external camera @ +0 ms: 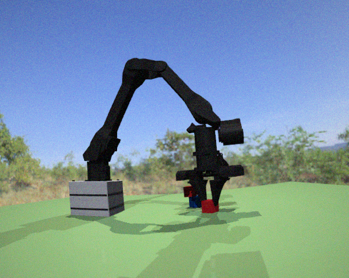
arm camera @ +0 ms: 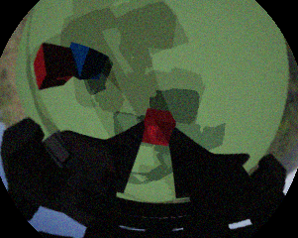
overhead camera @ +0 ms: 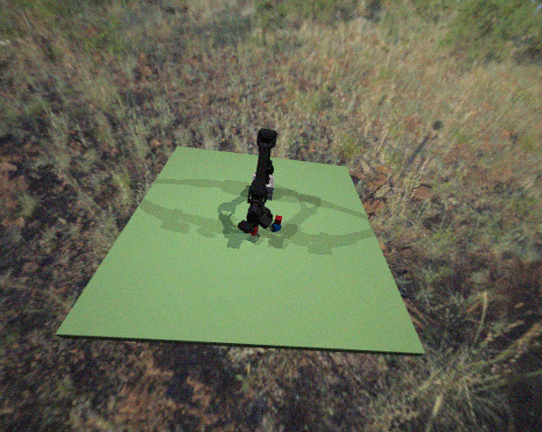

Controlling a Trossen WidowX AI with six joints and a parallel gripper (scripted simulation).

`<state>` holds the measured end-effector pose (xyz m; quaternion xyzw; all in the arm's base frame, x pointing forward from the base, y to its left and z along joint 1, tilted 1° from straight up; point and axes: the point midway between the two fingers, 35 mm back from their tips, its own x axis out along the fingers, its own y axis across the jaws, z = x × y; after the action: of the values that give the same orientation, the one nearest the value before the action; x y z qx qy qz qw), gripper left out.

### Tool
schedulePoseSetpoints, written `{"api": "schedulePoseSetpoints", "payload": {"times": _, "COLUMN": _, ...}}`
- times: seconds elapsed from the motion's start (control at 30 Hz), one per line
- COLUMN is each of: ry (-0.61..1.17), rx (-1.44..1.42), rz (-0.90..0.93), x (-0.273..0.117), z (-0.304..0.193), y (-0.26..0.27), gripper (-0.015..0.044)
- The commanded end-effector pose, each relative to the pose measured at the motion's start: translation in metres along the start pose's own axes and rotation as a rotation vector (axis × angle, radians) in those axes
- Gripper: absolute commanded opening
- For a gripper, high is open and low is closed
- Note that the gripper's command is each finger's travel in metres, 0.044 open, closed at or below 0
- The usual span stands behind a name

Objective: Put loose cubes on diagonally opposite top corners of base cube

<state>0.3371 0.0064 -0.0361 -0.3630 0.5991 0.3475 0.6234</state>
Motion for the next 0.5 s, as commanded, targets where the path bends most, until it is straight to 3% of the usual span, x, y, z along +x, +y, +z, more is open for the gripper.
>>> {"api": "schedulePoseSetpoints", "payload": {"times": 0.0, "ry": -0.007, "rx": 0.001, "rz": -0.007, "x": -0.002, "z": 0.002, "y": -0.001, "gripper": 0.0105}}
{"api": "schedulePoseSetpoints", "payload": {"times": 0.47, "ry": -0.019, "rx": 0.007, "rz": -0.018, "x": -0.028, "z": 0.008, "y": -0.005, "gripper": 0.0105}}
